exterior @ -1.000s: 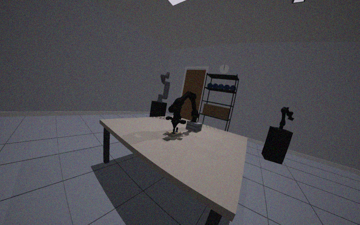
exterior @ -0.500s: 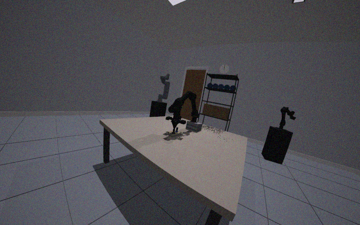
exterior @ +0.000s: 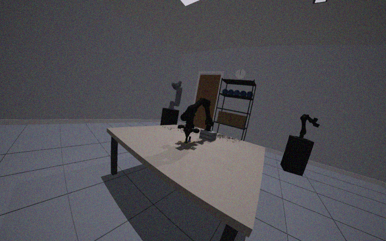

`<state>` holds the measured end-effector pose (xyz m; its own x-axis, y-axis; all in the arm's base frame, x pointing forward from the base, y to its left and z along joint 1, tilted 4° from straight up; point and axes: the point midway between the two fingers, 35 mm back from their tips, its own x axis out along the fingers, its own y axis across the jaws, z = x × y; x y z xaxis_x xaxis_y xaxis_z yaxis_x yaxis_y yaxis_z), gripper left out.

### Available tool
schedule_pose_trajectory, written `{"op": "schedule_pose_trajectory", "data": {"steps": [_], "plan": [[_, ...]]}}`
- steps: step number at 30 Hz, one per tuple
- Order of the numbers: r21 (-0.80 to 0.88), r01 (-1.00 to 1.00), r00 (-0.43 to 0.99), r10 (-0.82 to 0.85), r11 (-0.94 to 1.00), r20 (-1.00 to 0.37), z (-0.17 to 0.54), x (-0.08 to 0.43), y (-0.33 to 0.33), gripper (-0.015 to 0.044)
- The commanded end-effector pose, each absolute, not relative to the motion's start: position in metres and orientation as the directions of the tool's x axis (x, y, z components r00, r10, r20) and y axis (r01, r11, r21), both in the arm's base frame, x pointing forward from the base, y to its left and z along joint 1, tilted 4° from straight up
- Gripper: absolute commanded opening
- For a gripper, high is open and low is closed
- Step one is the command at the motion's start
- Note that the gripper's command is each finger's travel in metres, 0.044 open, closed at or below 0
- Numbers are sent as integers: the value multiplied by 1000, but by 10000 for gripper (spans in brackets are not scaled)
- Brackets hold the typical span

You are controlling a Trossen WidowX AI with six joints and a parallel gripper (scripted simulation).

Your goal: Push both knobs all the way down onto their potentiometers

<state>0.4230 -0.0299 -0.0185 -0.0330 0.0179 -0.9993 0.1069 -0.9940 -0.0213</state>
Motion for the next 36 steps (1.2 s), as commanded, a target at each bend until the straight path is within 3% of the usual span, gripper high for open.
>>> {"op": "schedule_pose_trajectory", "data": {"steps": [1,31,36], "plan": [[-17,101,-37,14,-995,-999,-27,424,-31,0],[-17,101,-37,14,-995,-999,2,425,-31,0],[-23,106,-44,19,-994,-999,-4,423,-30,131]]}}
